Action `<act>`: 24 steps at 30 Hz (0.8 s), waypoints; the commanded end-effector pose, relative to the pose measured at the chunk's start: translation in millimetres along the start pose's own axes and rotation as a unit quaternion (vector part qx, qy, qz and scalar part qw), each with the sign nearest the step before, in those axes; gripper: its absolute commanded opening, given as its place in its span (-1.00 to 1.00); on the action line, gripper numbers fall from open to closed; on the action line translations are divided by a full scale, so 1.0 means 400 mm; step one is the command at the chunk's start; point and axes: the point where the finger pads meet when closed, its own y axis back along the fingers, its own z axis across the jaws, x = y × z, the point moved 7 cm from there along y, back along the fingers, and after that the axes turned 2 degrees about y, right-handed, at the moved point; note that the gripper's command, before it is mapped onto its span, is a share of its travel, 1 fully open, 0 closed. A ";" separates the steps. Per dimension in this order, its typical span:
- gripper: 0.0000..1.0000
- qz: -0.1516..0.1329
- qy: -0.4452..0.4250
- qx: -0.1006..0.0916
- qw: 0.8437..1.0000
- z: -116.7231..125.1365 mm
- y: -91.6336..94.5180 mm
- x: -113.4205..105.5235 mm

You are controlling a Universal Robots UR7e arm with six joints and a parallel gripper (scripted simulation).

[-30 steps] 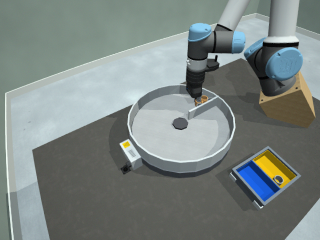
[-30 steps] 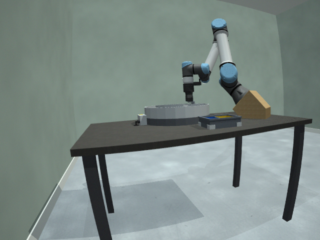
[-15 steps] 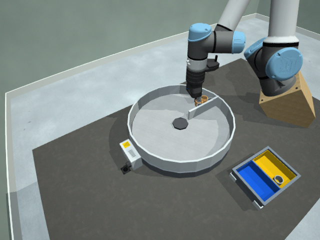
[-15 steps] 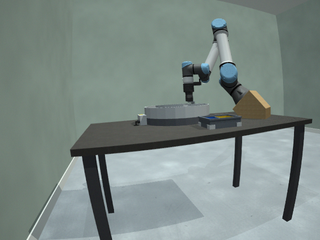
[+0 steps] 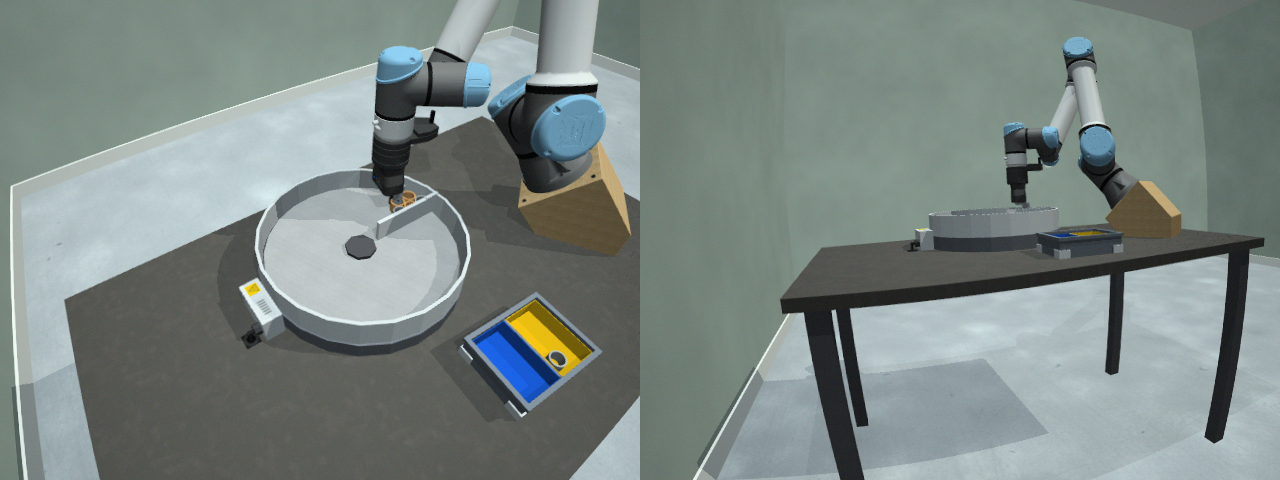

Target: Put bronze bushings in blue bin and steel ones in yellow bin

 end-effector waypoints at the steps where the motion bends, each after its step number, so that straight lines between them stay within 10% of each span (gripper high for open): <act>1: -1.00 0.000 0.000 0.000 1.000 0.000 0.000 -0.001; 24: -1.00 0.000 0.000 0.000 1.000 0.000 0.016 -0.001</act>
